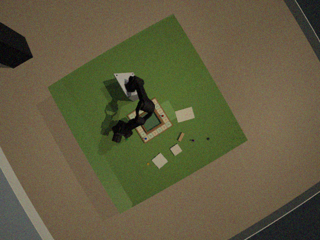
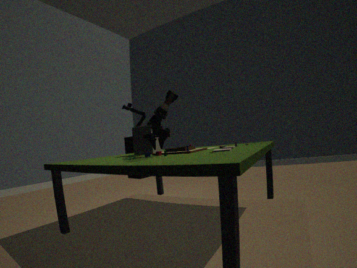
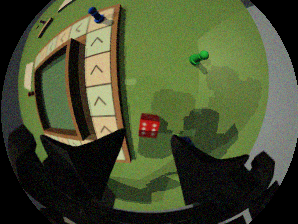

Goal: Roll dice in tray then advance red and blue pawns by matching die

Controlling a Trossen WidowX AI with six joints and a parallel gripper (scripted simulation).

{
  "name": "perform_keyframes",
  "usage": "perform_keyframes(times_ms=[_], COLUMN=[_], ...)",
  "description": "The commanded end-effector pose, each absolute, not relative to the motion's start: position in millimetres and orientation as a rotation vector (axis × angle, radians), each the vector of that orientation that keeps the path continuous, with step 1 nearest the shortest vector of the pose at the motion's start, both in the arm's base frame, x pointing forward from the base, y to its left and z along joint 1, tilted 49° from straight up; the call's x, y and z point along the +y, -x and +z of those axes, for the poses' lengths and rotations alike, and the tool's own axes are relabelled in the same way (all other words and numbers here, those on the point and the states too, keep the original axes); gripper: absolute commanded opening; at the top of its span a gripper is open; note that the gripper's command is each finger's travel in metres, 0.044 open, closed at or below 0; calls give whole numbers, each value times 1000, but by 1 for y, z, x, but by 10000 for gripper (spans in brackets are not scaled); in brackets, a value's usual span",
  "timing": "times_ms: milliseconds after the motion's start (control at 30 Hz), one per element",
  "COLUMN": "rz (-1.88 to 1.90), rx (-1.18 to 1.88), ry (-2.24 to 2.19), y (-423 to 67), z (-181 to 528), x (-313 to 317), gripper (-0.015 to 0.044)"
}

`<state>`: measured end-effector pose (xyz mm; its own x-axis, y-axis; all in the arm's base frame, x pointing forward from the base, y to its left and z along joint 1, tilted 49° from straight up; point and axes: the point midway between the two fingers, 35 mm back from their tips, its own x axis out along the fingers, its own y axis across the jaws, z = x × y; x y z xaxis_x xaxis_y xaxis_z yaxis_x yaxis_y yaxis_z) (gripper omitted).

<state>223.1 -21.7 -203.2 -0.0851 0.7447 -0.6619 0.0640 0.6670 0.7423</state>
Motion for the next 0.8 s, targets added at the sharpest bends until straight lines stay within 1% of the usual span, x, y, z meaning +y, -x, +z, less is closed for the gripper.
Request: perform_keyframes(times_ms=[0,533,767], rz=[644,646,646], rx=[1573,1573,1573], ry=[-693,-695,-695], y=[-223,-221,-221], z=[-207,-223,-223], x=[-17,1,1], gripper=[275,275,91])
